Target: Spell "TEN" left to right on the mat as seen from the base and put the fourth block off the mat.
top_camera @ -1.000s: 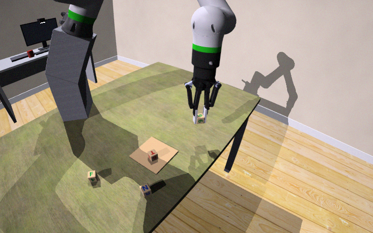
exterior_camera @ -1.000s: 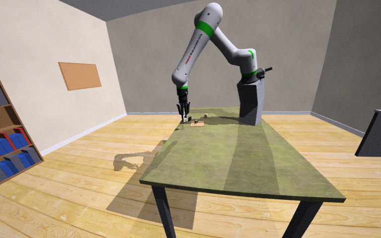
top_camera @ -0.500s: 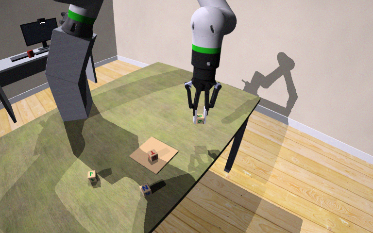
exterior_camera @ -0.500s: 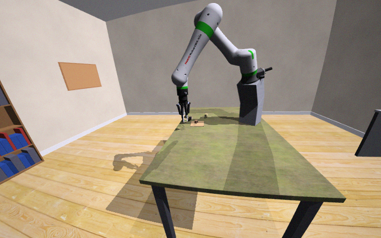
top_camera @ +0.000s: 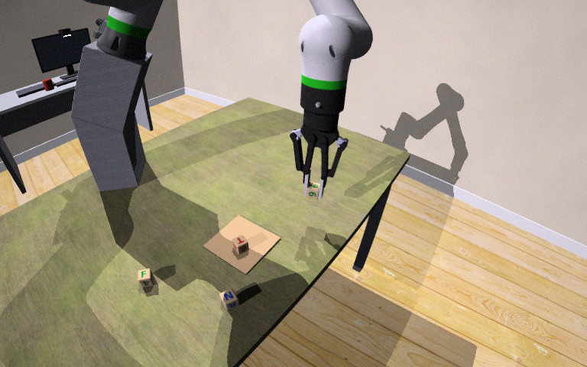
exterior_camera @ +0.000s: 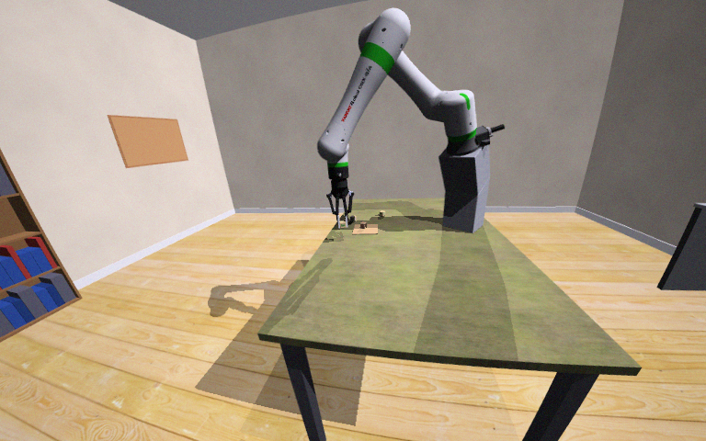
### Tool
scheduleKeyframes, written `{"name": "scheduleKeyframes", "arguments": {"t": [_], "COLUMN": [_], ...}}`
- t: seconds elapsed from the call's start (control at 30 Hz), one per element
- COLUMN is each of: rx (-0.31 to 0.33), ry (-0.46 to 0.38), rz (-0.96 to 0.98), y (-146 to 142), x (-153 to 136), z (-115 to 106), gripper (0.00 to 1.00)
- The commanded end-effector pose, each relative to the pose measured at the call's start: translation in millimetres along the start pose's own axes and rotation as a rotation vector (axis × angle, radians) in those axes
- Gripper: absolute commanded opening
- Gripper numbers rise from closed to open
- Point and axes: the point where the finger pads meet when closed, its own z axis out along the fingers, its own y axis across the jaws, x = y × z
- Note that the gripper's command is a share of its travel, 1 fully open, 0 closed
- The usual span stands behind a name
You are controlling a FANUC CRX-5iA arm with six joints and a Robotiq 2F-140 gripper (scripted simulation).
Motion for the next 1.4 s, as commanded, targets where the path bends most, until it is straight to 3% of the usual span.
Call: {"name": "scheduleKeyframes", "arguments": {"t": [0.0,1.23,1.37], "rx": [-0.004,0.003,0.004], "ry": [0.014,0.015,0.015], "rz": [0.138,1.057,1.089], "y": [0,1,1], "x": [0,1,1], "z": [3,27,28], "gripper": [0.16,0.16,0.16]}}
